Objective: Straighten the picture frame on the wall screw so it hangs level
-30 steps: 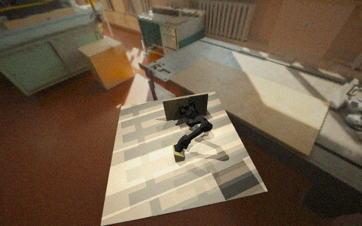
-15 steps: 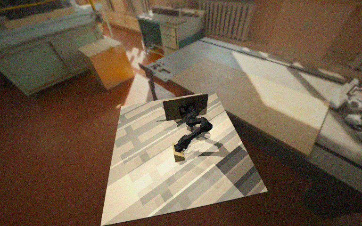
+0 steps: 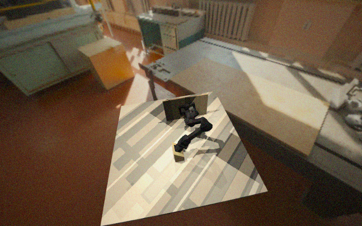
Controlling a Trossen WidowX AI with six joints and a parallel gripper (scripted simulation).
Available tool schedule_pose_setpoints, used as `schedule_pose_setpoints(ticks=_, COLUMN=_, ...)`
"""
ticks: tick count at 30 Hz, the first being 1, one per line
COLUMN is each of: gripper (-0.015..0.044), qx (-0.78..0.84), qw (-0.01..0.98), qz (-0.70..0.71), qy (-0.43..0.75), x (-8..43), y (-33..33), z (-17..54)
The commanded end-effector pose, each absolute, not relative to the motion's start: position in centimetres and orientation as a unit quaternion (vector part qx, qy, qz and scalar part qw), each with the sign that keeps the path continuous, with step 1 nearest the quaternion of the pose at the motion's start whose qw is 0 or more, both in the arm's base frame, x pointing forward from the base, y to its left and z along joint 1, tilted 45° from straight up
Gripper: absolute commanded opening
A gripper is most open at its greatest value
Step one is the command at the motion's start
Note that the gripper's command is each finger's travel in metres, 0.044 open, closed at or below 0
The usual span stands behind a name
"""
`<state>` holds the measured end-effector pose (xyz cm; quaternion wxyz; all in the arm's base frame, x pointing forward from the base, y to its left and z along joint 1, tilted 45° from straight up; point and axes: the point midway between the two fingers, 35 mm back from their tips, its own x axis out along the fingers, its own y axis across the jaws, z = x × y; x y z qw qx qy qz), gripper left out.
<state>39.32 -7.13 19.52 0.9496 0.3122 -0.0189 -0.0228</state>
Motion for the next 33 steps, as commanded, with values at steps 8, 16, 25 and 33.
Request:
schedule_pose_setpoints(ticks=8, gripper=0.0000, qx=0.313, qw=0.949, qz=-0.023, qy=-0.019, x=39.33, y=-6.86, z=19.73)
schedule_pose_setpoints(ticks=16, gripper=0.0000, qx=0.313, qw=0.949, qz=-0.023, qy=-0.019, x=39.34, y=-6.65, z=19.88)
schedule_pose_setpoints(ticks=25, gripper=0.0000, qx=0.313, qw=0.949, qz=-0.023, qy=-0.019, x=39.35, y=-6.41, z=20.06)
schedule_pose_setpoints(ticks=33, gripper=0.0000, qx=0.313, qw=0.949, qz=-0.023, qy=-0.019, x=39.36, y=-6.24, z=20.18)
